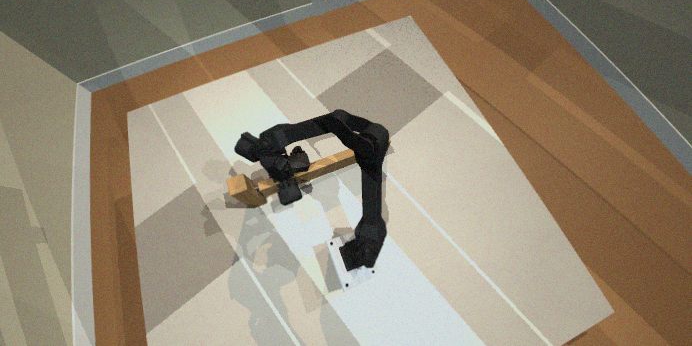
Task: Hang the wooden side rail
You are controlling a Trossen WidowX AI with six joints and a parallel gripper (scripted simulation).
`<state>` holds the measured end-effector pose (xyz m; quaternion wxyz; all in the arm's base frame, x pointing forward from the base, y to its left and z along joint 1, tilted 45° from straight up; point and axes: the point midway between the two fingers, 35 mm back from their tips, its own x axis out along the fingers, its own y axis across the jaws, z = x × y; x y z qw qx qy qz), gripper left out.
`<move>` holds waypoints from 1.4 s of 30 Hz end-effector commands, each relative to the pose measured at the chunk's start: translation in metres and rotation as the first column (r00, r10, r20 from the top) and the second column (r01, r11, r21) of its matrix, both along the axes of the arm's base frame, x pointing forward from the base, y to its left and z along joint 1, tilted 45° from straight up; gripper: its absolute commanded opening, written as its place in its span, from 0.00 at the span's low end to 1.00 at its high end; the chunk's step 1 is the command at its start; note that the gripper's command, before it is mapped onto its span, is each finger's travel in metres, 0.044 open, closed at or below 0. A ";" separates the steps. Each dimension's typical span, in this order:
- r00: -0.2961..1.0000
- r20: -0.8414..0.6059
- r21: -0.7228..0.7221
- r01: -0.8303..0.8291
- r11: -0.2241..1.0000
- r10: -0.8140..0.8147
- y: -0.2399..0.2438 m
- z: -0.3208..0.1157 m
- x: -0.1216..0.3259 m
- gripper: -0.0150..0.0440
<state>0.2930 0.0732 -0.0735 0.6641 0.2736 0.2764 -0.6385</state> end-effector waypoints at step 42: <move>1.000 0.007 0.007 -0.005 1.000 0.005 0.008 -0.003 0.001 0.25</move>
